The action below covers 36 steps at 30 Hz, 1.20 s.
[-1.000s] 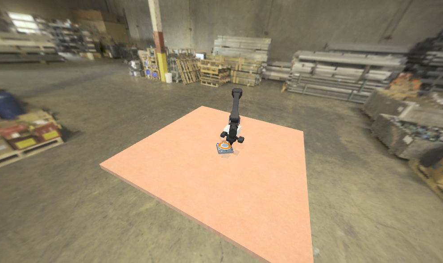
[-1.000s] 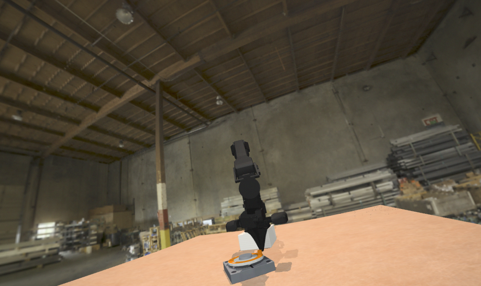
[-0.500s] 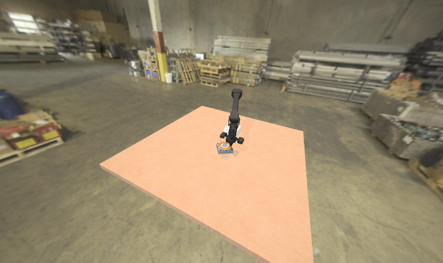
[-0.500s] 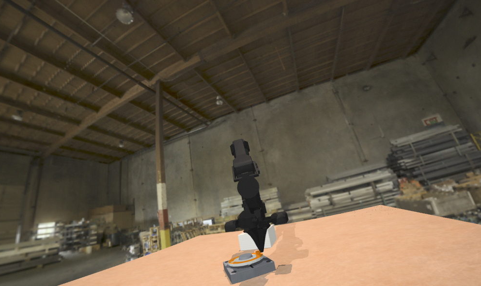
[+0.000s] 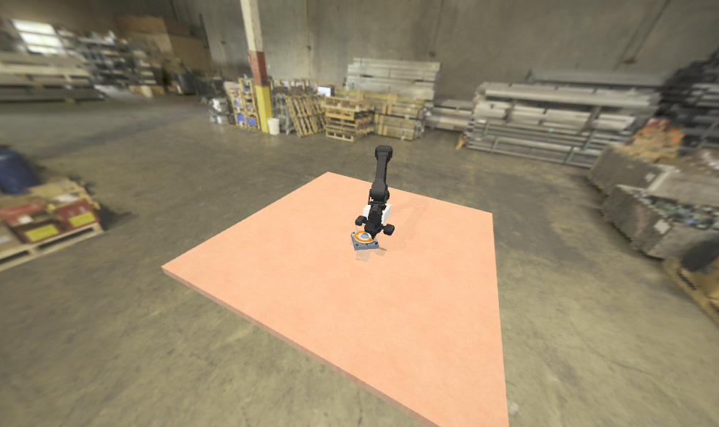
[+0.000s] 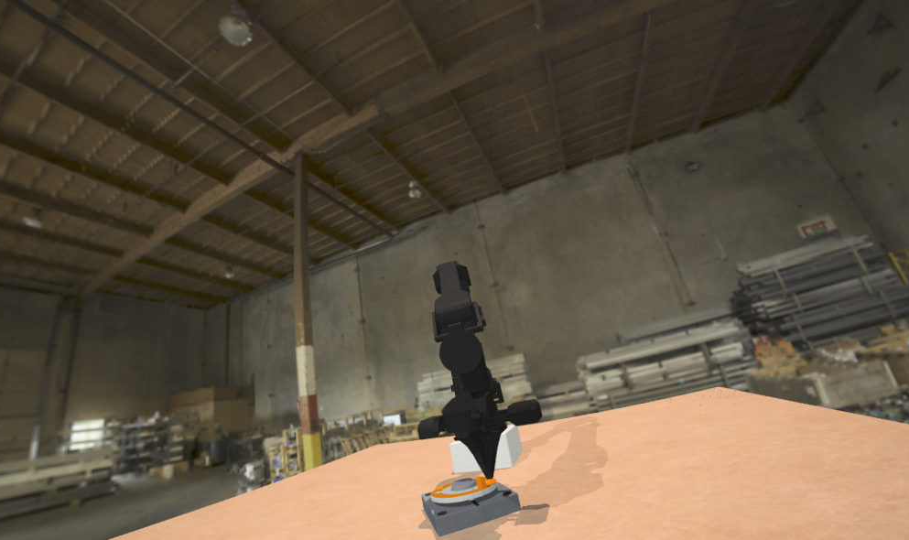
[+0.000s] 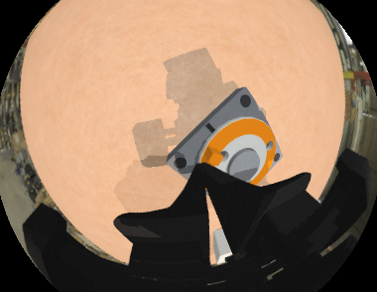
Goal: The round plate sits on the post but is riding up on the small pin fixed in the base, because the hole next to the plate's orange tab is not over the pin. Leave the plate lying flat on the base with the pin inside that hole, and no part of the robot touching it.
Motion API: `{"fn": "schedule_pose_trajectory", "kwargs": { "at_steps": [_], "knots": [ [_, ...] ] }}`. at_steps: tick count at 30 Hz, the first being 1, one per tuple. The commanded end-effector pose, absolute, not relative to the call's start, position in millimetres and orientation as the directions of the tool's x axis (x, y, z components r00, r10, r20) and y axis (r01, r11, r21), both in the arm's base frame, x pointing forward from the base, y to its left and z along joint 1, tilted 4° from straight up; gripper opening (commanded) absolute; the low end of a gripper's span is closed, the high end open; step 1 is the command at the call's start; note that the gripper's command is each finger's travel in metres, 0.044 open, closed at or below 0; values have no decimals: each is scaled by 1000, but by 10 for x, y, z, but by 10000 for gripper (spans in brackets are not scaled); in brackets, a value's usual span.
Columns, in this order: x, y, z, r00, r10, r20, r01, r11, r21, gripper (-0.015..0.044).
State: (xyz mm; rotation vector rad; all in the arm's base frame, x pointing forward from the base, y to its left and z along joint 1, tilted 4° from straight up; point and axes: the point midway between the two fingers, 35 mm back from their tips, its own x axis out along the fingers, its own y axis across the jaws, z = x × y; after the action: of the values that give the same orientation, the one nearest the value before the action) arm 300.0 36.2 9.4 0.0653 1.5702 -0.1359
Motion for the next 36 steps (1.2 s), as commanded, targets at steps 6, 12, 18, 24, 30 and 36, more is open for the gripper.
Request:
{"fn": "schedule_pose_trajectory", "kwargs": {
  "at_steps": [6, 12, 18, 24, 30, 36],
  "knots": [
    [3093, 285, 75, -10, -51, -999, 125, 991, -52, 0],
    [3127, 253, 76, -10, -51, -999, 125, 991, -52, 0],
    [3161, 217, 67, -9, -52, -999, 125, 991, -52, 0],
    [3180, 201, 52, -9, -52, -999, 125, 991, -53, 0],
    [3176, 232, 401, -9, -51, -999, 125, 991, -52, 0],
    [3148, 241, 505, -9, -51, -999, 125, 991, -52, 0]
  ]
}}
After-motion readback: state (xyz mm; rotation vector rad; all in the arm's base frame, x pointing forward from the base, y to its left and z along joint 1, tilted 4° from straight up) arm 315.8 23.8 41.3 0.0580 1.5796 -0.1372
